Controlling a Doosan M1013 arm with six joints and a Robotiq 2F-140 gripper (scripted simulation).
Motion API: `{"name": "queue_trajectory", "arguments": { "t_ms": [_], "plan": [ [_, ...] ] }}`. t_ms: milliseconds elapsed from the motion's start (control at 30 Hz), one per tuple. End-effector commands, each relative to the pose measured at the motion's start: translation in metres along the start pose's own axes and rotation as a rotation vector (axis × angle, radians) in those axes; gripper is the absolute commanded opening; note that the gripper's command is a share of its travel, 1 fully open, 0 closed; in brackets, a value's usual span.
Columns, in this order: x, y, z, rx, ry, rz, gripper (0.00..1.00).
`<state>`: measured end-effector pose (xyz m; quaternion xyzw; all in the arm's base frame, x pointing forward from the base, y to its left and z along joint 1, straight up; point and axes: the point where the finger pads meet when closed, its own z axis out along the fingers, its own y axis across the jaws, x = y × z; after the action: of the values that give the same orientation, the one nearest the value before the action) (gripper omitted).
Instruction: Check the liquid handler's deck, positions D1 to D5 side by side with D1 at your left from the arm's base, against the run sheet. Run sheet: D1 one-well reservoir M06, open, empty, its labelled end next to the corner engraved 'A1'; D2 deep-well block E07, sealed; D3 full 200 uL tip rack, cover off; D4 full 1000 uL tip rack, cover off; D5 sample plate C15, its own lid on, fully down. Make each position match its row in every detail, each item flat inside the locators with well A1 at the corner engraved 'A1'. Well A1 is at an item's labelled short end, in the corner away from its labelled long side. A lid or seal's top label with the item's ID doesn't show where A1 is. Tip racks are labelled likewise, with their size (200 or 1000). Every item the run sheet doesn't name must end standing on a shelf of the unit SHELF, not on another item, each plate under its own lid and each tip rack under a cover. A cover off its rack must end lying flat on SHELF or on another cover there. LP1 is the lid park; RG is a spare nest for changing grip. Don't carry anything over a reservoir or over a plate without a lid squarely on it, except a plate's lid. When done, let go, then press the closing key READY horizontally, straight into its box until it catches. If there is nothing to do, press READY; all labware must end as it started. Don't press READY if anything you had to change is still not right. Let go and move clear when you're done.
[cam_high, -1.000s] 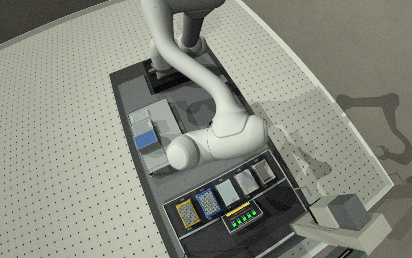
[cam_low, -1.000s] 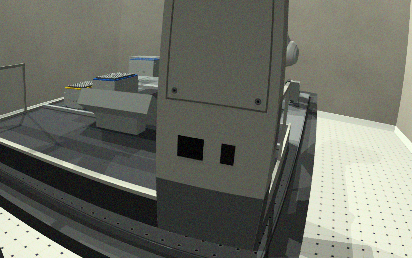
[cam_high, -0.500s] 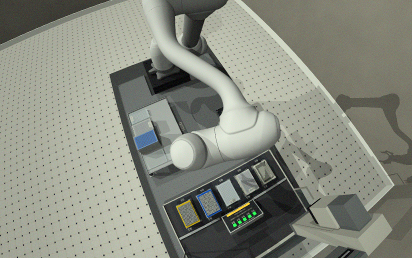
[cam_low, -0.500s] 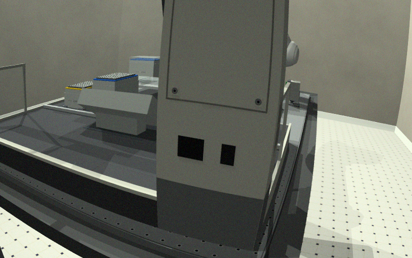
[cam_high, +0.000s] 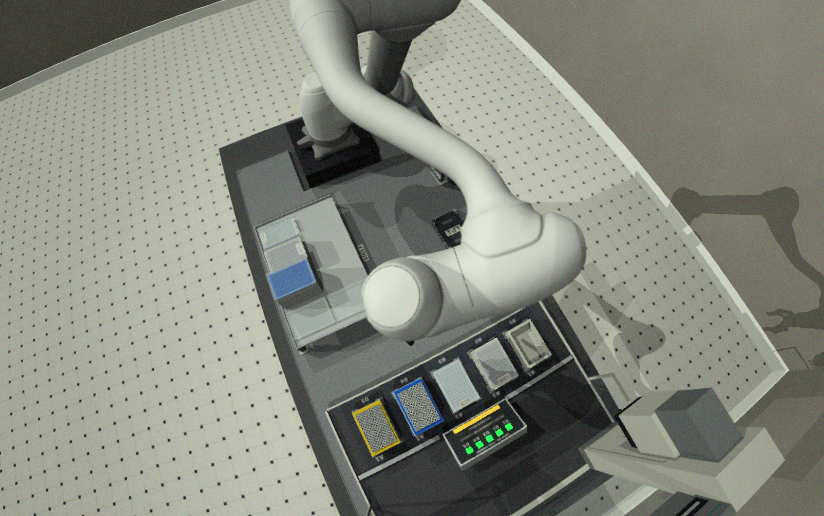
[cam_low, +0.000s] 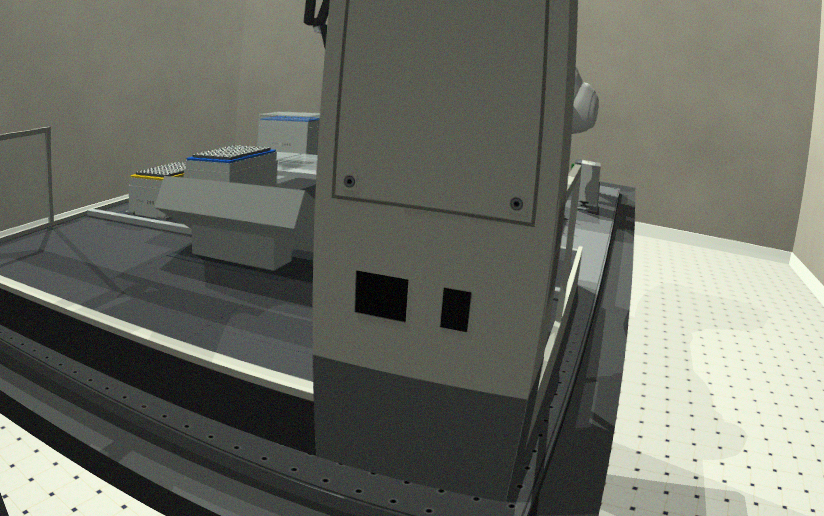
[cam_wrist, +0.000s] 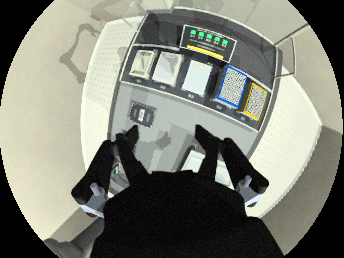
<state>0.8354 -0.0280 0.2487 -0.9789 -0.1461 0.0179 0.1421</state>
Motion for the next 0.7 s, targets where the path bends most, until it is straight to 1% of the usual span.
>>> {"name": "queue_trajectory", "arguments": {
  "t_ms": [0, 67, 567, 633, 667],
  "plan": [
    [-0.0001, -0.0006, -0.0011, -0.037, 0.006, 0.043, 0.79],
    [-0.0001, -0.0006, -0.0011, -0.037, 0.006, 0.043, 0.79],
    [-0.0001, -0.0006, -0.0011, -0.231, 0.033, 0.27, 0.79],
    [-0.0001, -0.0006, -0.0011, -0.231, 0.033, 0.27, 0.79],
    [-0.0001, -0.0006, -0.0011, -0.244, 0.035, 0.286, 0.79]
  ]
}}
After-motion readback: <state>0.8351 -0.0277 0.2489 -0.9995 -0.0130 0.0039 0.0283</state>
